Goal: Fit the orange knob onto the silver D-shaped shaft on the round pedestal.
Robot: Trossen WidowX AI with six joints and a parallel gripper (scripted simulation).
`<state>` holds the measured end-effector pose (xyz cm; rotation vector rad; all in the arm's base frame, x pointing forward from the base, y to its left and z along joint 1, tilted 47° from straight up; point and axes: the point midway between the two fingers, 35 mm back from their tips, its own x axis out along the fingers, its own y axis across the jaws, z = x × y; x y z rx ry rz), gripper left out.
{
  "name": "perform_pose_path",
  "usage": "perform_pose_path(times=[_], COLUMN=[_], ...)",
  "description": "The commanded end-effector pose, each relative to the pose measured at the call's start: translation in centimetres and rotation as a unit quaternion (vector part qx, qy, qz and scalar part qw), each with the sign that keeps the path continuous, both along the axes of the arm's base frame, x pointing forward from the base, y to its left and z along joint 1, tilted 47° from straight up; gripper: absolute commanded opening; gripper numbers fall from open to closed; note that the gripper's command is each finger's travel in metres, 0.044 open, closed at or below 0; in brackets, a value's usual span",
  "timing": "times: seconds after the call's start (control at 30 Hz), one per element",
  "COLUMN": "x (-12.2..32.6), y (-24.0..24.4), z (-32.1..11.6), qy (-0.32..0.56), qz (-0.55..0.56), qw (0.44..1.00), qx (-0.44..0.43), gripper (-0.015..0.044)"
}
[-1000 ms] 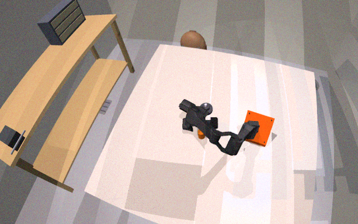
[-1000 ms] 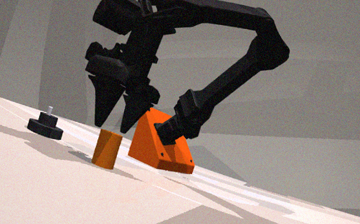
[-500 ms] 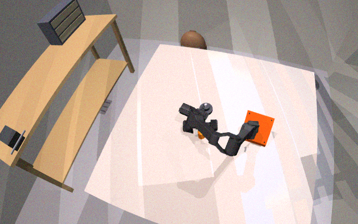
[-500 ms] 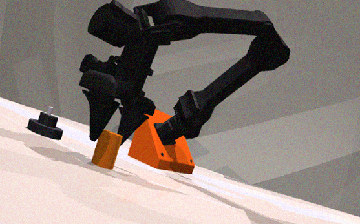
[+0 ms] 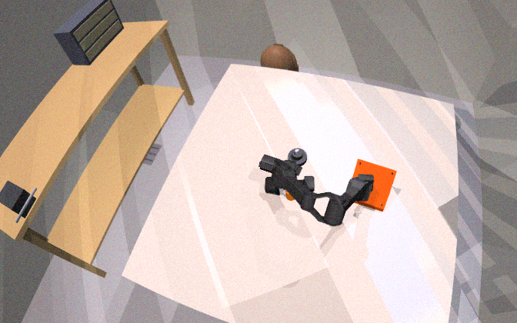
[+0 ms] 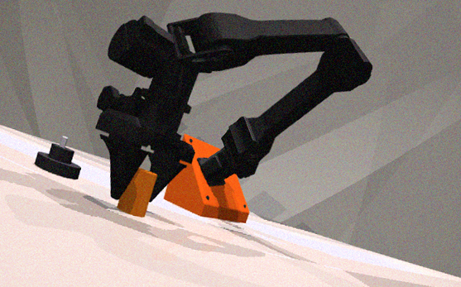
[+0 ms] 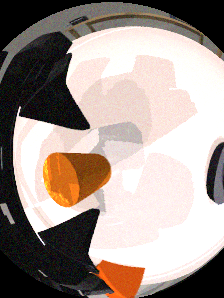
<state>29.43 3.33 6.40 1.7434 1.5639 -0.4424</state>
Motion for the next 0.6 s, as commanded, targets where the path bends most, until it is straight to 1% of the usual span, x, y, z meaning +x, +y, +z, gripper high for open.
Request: perform_pose_path(times=[0.0,0.03,0.4,0.53,0.57], x=[-0.02,-0.02,-0.02,-0.02,-0.02], y=[0.64,0.66,0.66,0.66,0.66], z=[-0.41,-0.42,-0.42,-0.42,-0.42], qy=[0.003,0.003,0.003,0.003,0.003], qz=[0.000,0.000,0.000,0.000,0.000], qw=[1.000,1.000,1.000,1.000,1.000], qx=[0.004,0.004,0.004,0.004,0.004], gripper=[0.0440,0.0440,0.0151,0.0125,0.0098])
